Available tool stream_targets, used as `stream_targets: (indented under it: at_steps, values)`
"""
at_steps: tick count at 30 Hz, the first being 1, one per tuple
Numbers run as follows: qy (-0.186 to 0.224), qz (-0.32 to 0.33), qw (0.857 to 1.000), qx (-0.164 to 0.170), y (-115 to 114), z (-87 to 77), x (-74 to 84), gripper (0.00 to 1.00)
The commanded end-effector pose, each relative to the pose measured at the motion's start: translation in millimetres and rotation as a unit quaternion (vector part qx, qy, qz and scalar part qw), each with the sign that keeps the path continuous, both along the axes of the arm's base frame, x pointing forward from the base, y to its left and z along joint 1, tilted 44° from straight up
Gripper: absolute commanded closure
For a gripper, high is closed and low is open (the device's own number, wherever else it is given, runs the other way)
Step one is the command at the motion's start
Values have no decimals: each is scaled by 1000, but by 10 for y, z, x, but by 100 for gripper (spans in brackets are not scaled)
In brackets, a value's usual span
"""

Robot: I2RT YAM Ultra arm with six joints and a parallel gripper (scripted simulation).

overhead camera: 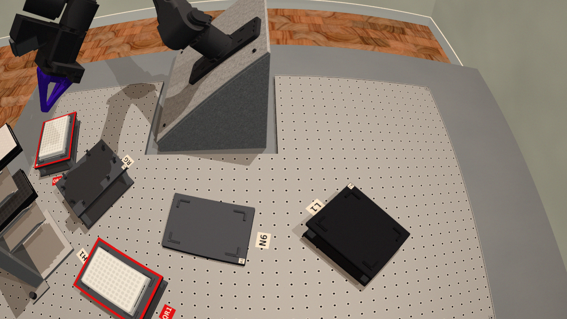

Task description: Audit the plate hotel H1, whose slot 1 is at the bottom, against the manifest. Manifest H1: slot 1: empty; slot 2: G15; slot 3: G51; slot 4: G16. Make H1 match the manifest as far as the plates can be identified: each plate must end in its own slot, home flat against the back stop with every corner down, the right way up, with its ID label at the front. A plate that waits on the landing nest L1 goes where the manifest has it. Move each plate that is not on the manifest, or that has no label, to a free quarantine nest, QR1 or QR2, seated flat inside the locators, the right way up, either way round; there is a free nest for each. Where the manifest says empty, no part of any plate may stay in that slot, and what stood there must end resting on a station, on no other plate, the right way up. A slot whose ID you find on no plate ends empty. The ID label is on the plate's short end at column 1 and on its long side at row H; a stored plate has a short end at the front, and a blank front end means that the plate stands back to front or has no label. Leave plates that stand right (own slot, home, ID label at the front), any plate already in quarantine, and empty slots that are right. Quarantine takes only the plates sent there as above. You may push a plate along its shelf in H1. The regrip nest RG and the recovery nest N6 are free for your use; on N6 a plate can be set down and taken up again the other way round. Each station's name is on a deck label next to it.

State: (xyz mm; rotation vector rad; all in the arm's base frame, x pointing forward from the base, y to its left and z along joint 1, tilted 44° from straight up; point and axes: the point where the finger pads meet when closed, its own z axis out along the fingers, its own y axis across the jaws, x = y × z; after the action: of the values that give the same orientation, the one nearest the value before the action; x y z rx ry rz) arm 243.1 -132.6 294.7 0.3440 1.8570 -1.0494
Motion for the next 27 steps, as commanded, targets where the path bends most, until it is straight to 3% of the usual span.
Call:
stream_targets:
  at_steps: [1, 27]
  values:
    - [-3, 3, 1000, 0, 7, 28, 19, 100]
    - [-4, 3, 1000, 0, -53, 97, 135, 100]
